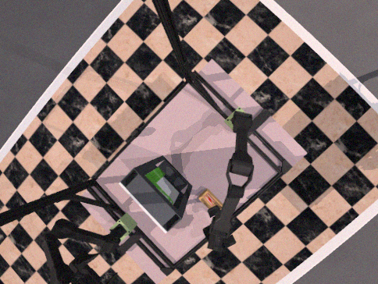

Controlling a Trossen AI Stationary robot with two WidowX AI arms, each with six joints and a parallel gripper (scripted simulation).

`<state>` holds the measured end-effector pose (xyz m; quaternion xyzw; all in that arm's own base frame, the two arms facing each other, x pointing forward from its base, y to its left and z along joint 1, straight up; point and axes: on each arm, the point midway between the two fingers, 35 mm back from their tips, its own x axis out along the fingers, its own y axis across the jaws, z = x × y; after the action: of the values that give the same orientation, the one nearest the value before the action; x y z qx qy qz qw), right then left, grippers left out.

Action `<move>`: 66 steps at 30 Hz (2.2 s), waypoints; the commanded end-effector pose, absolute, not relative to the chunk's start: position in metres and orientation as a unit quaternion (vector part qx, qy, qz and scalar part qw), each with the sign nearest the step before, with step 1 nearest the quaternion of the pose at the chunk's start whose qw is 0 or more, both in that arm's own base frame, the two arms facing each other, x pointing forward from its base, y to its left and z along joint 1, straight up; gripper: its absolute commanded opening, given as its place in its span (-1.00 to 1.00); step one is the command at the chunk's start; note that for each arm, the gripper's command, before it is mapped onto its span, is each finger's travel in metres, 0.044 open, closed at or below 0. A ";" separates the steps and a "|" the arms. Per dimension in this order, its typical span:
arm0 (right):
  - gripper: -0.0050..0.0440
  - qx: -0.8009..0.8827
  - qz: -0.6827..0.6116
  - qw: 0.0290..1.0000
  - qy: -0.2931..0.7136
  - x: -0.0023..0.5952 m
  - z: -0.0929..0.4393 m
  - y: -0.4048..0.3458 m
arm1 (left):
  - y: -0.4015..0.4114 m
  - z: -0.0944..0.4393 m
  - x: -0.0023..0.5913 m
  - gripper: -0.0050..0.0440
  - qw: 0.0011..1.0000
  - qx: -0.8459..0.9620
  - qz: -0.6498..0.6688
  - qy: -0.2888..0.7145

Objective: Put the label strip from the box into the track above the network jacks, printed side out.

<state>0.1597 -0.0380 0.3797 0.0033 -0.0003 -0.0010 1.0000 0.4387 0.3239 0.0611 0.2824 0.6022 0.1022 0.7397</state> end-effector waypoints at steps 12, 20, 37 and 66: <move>1.00 -0.002 0.000 1.000 -0.001 0.159 0.383 -0.037 | 0.329 0.093 0.448 -1.00 0.737 0.333 0.142 0.571; 1.00 -0.002 0.000 1.000 -0.001 0.159 0.383 -0.037 | 0.331 0.096 0.450 -1.00 0.730 0.352 0.156 0.564; 1.00 -0.002 0.000 1.000 -0.001 0.159 0.383 -0.037 | 0.335 0.103 0.456 -1.00 0.708 0.401 0.194 0.548; 1.00 -0.002 0.000 1.000 -0.001 0.159 0.383 -0.037 | 0.333 0.119 0.458 -1.00 0.660 0.469 0.270 0.521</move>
<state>0.1597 -0.0380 0.3797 0.0032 -0.0003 -0.0010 1.0000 0.4568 0.3345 0.0886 0.4598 0.5437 0.2458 0.6577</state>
